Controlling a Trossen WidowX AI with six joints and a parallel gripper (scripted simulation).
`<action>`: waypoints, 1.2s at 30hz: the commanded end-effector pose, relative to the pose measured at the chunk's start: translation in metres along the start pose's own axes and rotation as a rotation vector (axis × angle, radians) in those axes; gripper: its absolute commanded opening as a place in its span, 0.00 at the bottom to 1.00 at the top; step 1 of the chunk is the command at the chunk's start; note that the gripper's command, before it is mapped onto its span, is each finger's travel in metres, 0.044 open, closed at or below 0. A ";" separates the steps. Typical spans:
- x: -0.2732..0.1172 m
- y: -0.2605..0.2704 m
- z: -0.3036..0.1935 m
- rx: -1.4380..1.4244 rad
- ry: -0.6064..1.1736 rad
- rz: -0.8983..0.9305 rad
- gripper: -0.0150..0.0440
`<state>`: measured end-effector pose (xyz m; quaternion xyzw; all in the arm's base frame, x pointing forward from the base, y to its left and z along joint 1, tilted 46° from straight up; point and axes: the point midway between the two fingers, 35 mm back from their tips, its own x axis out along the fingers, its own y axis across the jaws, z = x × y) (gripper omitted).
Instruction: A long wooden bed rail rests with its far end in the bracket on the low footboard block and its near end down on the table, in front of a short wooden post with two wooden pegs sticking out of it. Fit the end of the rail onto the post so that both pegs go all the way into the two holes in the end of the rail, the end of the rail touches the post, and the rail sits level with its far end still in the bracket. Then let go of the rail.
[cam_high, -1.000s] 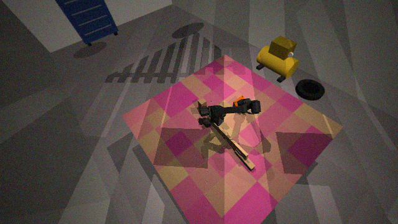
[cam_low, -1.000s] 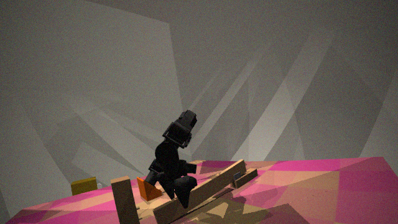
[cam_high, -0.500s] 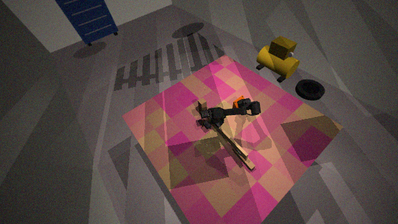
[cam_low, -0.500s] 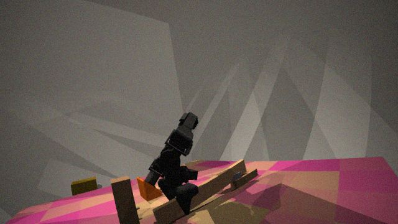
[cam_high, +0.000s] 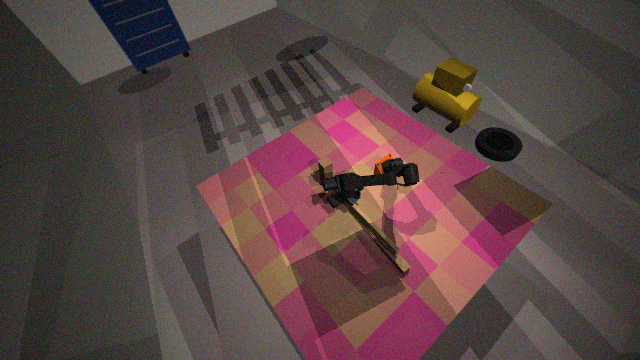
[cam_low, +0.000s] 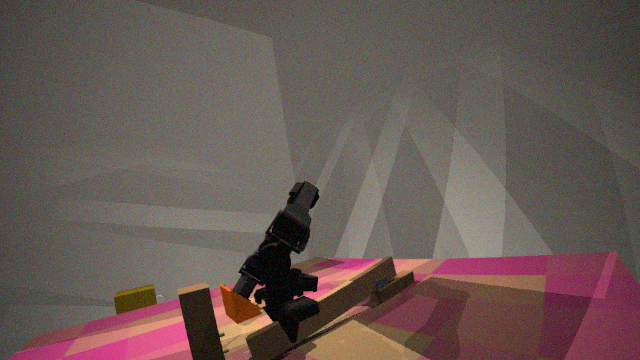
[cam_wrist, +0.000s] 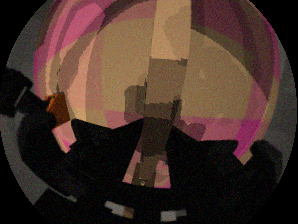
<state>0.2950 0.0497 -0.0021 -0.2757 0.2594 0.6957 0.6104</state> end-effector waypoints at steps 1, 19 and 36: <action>0.001 0.000 0.000 0.006 -0.005 0.000 0.37; 0.001 0.000 0.000 0.006 -0.005 0.000 0.25; -0.008 -0.001 0.000 0.006 -0.005 0.000 0.25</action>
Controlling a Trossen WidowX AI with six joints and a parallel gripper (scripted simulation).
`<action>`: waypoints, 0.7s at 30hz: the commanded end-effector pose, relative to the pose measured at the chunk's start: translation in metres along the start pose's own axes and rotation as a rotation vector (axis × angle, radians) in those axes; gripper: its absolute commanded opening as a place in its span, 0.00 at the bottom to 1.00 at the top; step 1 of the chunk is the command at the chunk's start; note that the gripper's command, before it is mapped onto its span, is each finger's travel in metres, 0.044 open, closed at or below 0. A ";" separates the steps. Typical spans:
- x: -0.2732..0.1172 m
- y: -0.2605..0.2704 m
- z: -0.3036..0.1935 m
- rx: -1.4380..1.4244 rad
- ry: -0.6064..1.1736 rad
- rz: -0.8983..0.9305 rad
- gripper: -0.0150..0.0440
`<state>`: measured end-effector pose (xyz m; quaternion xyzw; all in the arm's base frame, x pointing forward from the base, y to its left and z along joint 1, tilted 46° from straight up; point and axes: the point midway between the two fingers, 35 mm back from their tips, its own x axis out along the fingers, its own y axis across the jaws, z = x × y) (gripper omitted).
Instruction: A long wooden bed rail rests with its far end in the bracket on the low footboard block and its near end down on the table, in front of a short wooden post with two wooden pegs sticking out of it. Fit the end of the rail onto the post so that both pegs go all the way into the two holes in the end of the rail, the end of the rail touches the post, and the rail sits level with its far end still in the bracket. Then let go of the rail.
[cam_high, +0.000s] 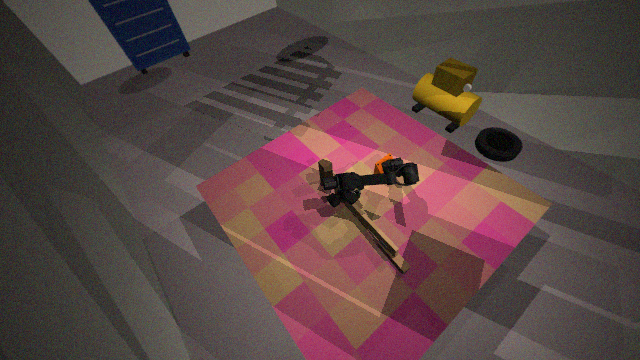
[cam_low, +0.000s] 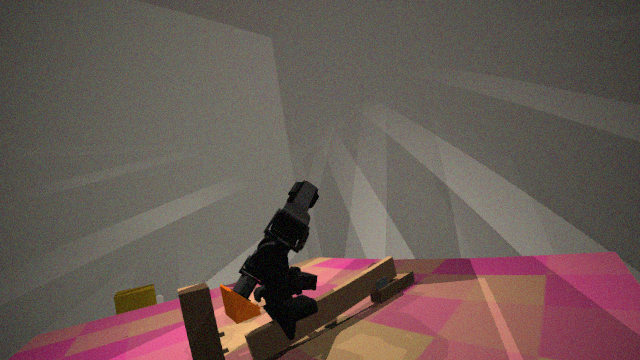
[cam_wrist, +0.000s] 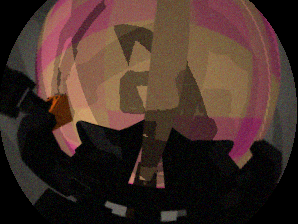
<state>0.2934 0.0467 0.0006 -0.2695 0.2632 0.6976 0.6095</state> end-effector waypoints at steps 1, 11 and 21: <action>-0.005 -0.003 0.000 -0.005 -0.001 -0.009 0.25; -0.010 -0.004 0.000 -0.005 0.000 -0.009 0.25; -0.015 -0.005 0.000 -0.005 0.000 -0.009 0.25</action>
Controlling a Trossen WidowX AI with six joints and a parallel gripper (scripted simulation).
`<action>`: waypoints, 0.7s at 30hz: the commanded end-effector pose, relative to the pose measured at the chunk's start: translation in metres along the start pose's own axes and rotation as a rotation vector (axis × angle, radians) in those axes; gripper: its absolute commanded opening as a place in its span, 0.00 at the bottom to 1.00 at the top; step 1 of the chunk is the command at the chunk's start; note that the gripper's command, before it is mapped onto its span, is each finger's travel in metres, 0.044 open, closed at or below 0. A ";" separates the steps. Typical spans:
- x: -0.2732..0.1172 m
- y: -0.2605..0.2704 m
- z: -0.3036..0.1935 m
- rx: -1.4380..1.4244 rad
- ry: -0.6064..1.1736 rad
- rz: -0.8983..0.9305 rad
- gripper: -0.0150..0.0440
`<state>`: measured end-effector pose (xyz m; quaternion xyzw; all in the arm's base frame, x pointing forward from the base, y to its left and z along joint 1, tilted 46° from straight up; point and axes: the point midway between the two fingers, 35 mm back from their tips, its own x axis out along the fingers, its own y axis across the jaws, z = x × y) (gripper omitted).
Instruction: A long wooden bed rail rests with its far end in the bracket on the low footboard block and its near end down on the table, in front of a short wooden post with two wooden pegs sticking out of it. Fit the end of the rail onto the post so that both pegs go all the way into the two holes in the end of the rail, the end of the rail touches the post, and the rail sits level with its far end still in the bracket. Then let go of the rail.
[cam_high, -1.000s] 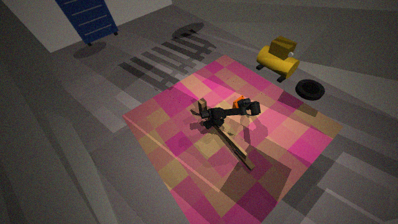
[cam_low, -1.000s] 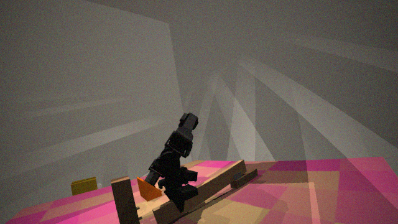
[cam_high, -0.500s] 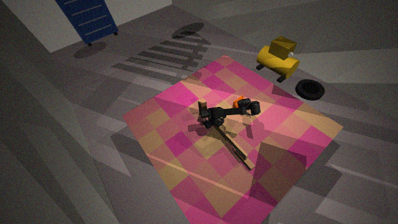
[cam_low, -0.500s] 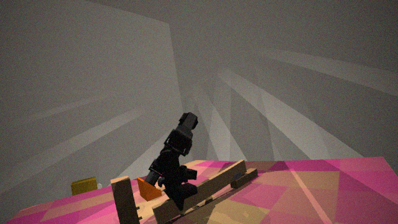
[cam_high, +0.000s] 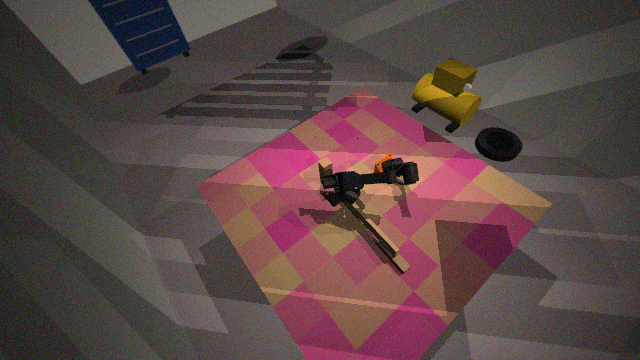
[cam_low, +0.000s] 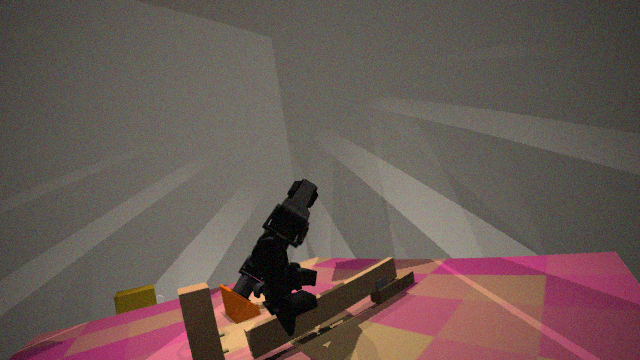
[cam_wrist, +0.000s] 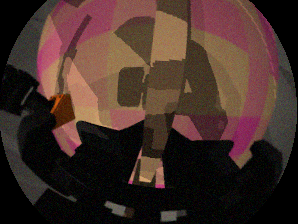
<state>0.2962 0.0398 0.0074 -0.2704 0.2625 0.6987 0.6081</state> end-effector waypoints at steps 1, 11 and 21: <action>-0.005 -0.003 0.000 -0.002 0.000 -0.011 0.25; -0.010 -0.003 0.000 -0.002 0.000 -0.011 0.25; -0.015 -0.003 0.000 -0.002 0.000 -0.011 0.25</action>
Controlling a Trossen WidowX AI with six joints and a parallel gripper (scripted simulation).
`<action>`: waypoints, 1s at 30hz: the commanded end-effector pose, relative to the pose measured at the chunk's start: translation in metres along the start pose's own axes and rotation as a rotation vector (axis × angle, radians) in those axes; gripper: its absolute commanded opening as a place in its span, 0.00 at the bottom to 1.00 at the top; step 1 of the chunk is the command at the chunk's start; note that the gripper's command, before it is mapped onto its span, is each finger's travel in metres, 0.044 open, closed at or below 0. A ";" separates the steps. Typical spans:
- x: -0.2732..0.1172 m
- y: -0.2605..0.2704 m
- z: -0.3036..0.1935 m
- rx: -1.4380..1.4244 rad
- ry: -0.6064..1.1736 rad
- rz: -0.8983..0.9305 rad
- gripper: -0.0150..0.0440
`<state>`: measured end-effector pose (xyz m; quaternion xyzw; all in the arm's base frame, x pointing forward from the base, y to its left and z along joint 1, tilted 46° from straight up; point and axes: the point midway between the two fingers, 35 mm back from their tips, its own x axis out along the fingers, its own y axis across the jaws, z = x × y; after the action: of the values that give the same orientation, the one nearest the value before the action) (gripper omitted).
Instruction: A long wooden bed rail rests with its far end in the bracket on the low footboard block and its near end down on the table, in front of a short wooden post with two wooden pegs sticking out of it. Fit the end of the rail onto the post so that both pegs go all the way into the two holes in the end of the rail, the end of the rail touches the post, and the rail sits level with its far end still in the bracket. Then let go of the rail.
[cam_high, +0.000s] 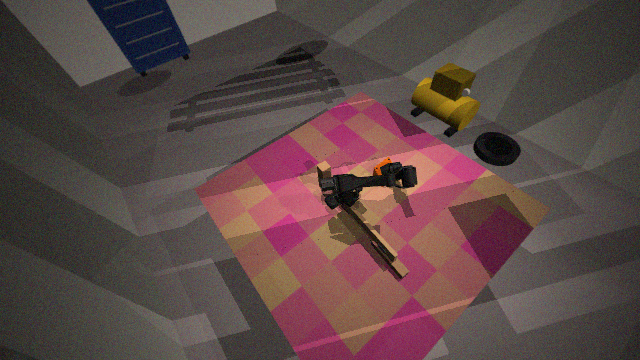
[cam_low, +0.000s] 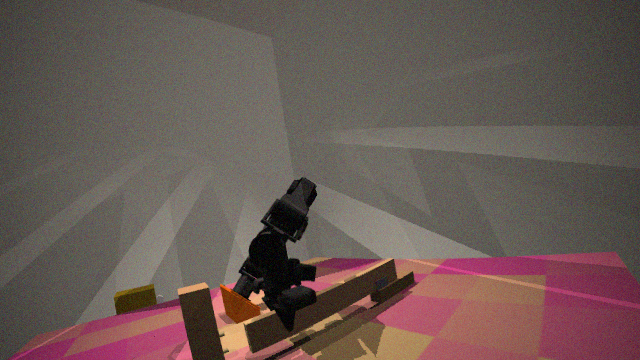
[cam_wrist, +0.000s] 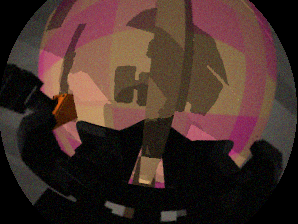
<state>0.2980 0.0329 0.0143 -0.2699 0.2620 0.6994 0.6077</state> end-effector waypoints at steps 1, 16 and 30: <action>-0.006 -0.003 0.000 -0.001 0.002 -0.013 0.25; -0.012 -0.003 -0.001 -0.001 0.002 -0.013 0.25; -0.005 -0.001 -0.001 -0.001 0.002 -0.013 0.25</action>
<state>0.3007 0.0286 0.0183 -0.2739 0.2573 0.6971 0.6105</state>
